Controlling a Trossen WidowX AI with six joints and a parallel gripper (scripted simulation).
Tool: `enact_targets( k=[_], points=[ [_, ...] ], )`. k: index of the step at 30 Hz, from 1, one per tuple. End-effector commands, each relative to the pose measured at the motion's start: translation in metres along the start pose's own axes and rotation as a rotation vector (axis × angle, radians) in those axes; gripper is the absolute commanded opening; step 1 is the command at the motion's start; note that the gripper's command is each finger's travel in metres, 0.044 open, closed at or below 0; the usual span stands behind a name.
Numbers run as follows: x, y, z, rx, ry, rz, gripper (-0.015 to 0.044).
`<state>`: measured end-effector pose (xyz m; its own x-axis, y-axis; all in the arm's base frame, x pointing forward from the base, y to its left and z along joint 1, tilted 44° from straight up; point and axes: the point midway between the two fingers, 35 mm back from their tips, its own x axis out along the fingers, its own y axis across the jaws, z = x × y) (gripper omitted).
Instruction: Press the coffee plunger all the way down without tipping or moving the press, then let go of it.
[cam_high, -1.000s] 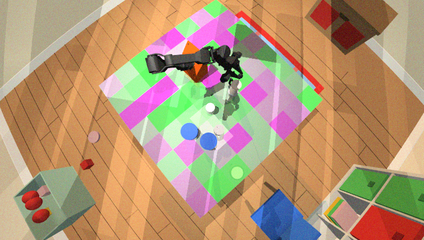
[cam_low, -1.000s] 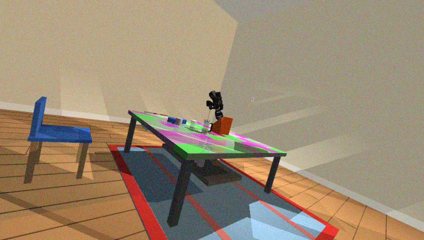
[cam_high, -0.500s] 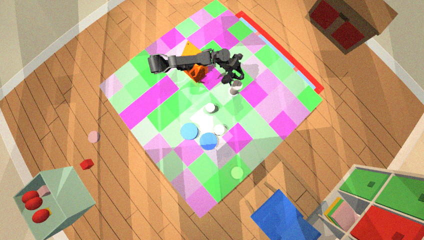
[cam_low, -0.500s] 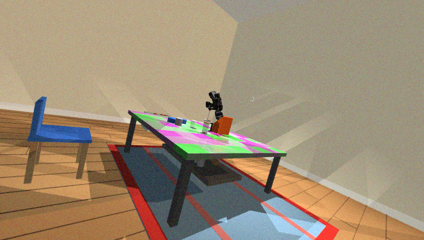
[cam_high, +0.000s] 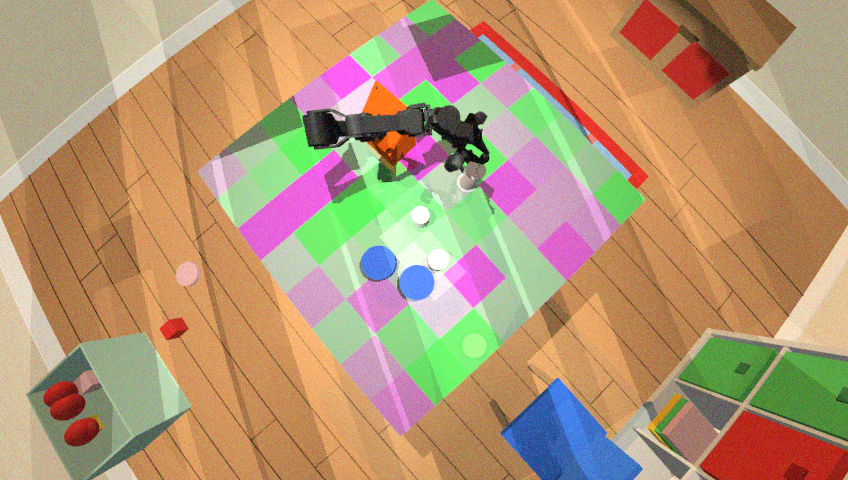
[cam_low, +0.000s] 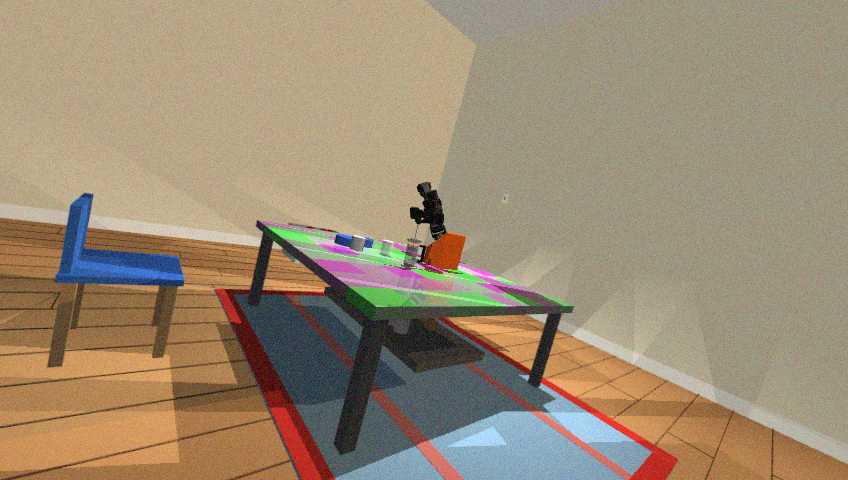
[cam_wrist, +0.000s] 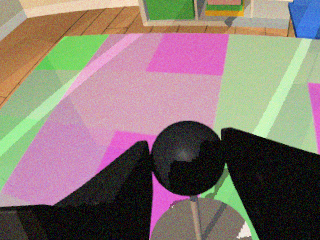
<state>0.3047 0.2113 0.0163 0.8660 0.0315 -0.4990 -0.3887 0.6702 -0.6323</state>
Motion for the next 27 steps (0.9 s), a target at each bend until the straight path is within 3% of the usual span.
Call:
enact_targets(
  k=[1, 27],
  points=[
    [0.007, 0.001, -0.028, -0.031, 0.061, 0.001, 0.0121],
    [0.036, -0.002, -0.055, -0.035, 0.056, -0.004, 0.0121]
  ],
)
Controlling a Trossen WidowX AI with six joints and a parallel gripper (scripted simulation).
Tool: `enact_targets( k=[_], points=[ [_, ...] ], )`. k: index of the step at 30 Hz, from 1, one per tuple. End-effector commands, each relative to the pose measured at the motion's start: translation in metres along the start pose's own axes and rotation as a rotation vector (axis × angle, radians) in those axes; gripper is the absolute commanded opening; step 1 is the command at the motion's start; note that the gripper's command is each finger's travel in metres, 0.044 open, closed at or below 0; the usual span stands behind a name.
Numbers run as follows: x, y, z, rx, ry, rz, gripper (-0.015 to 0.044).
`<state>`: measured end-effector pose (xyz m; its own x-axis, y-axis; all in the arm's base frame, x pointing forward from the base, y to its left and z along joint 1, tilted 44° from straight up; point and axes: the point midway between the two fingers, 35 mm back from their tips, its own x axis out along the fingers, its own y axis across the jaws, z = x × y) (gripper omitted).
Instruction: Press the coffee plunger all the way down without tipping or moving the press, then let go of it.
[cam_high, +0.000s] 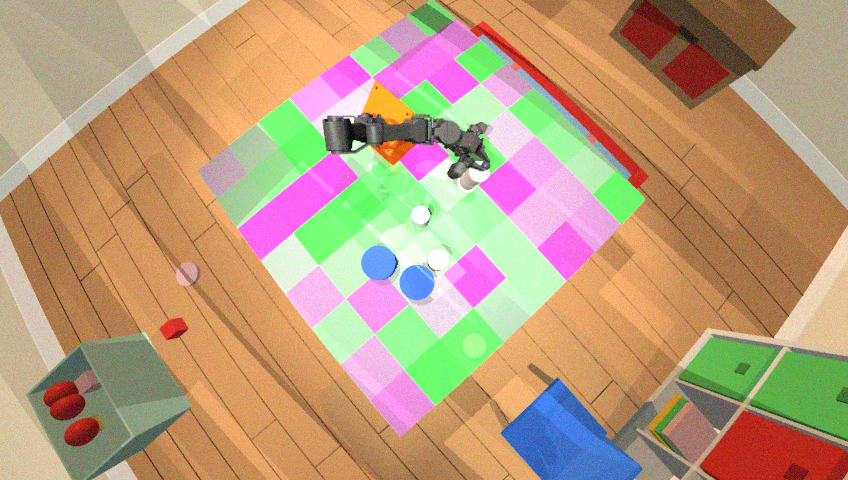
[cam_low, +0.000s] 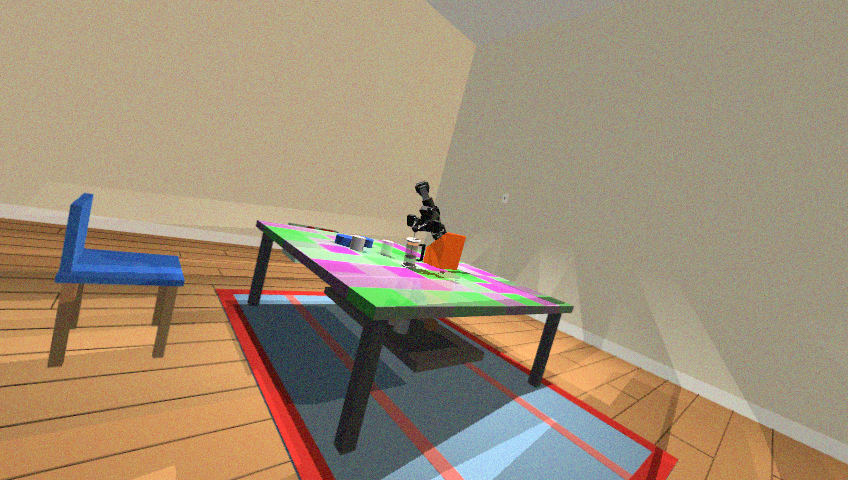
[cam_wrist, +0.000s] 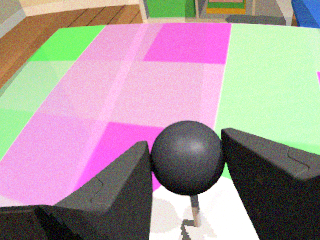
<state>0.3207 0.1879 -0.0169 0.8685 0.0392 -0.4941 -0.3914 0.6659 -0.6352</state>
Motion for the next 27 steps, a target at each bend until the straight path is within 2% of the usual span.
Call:
enact_targets(
  k=[1, 27],
  points=[
    [0.0072, -0.0010, -0.0232, -0.029, 0.065, -0.005, 0.0121],
    [0.0155, 0.0009, -0.0162, -0.028, 0.065, -0.006, 0.0121]
  ],
)
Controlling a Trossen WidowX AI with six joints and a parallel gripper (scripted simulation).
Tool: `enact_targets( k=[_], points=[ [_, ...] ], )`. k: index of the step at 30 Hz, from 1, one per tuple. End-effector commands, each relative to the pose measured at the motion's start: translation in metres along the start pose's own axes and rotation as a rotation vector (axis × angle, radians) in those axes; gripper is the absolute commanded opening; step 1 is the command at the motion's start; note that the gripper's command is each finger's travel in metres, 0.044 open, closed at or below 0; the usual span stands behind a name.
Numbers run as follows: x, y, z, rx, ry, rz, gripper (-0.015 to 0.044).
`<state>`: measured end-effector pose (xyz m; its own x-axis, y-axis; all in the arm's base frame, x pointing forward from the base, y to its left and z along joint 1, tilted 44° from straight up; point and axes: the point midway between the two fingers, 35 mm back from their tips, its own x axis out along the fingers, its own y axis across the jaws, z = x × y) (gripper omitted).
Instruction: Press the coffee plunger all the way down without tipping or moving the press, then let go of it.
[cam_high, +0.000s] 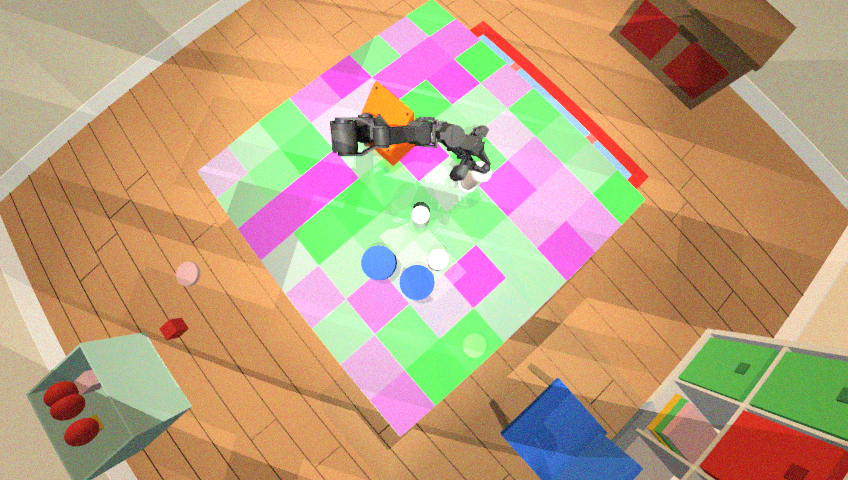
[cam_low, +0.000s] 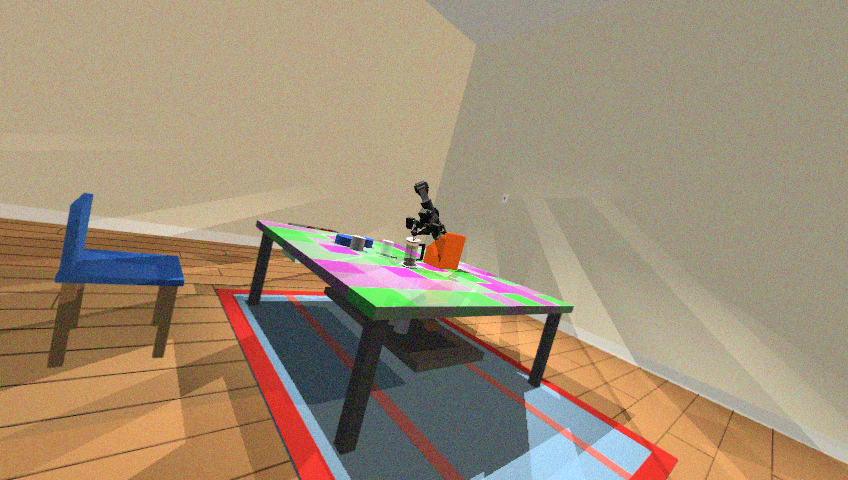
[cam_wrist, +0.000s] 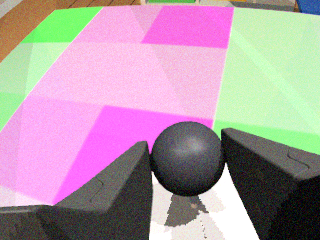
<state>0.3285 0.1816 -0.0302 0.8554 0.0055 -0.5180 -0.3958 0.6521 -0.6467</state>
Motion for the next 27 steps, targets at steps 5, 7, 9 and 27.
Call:
enact_targets(
  k=[5, 7, 9, 27],
  points=[
    [0.0037, 0.0001, -0.0050, -0.010, 0.021, -0.004, 0.0121],
    [0.0041, 0.0001, -0.0047, -0.010, 0.021, -0.004, 0.0121],
    [0.0046, 0.0002, -0.0044, -0.010, 0.021, -0.004, 0.0121],
    [0.0054, 0.0007, 0.0007, -0.004, 0.009, -0.003, 0.0121]
  ],
)
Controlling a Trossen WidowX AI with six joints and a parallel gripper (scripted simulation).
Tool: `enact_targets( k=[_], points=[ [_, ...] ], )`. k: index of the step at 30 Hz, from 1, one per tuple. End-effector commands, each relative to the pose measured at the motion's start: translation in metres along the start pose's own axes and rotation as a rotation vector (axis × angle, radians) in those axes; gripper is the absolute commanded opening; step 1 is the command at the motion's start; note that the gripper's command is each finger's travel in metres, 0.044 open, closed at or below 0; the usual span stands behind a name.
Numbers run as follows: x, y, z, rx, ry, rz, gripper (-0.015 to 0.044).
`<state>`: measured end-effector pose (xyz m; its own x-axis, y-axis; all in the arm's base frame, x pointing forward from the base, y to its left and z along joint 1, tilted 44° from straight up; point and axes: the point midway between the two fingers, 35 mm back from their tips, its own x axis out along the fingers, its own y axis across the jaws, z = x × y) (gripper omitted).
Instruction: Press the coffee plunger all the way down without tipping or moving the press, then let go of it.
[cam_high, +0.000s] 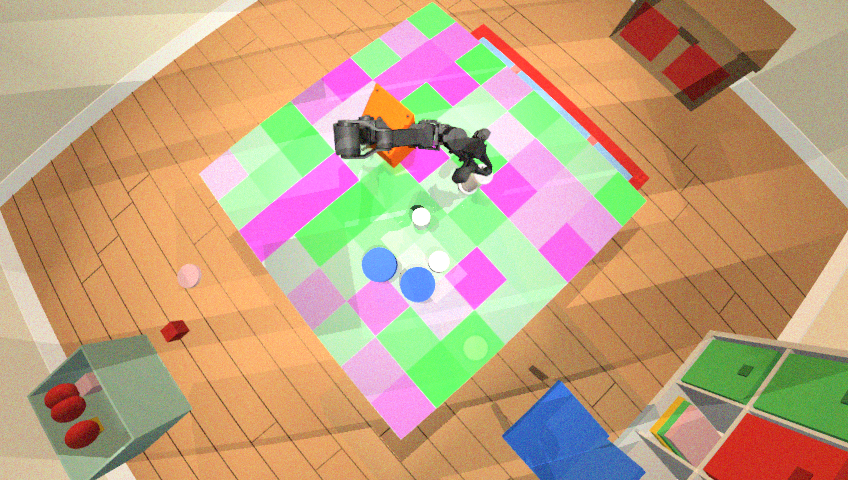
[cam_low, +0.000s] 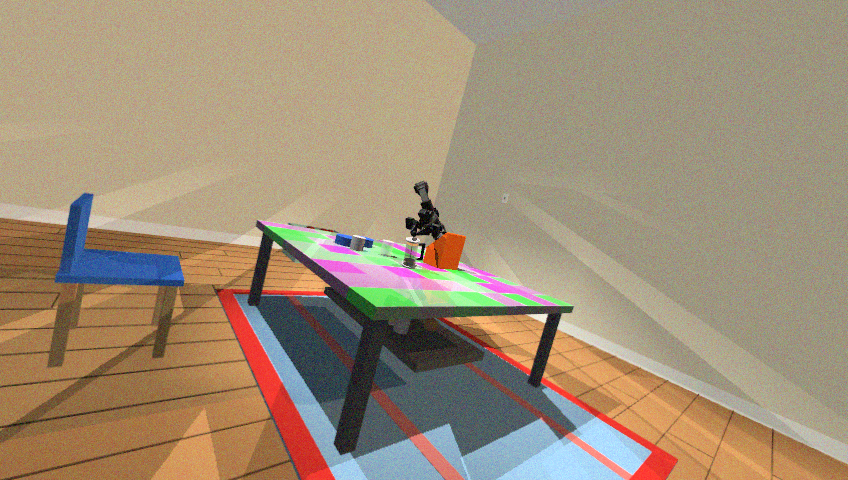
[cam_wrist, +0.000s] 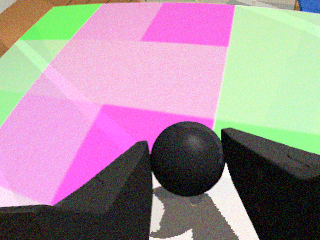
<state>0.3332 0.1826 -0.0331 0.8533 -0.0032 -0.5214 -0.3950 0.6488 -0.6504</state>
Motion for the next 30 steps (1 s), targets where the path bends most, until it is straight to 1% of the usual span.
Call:
enact_targets(
  k=[1, 7, 19, 25, 28, 30],
  points=[
    [0.000, 0.000, 0.000, 0.000, 0.000, 0.000, 0.0121],
    [0.000, 0.000, 0.000, 0.000, 0.000, 0.000, 0.0121],
    [0.000, 0.000, 0.000, 0.000, 0.000, 0.000, 0.0436],
    [-0.008, 0.000, 0.007, 0.000, 0.004, 0.002, 0.0440],
    [-0.026, 0.000, 0.023, 0.001, 0.010, 0.004, 0.0440],
    [-0.046, -0.002, 0.036, 0.000, 0.013, 0.004, 0.0440]
  ],
)
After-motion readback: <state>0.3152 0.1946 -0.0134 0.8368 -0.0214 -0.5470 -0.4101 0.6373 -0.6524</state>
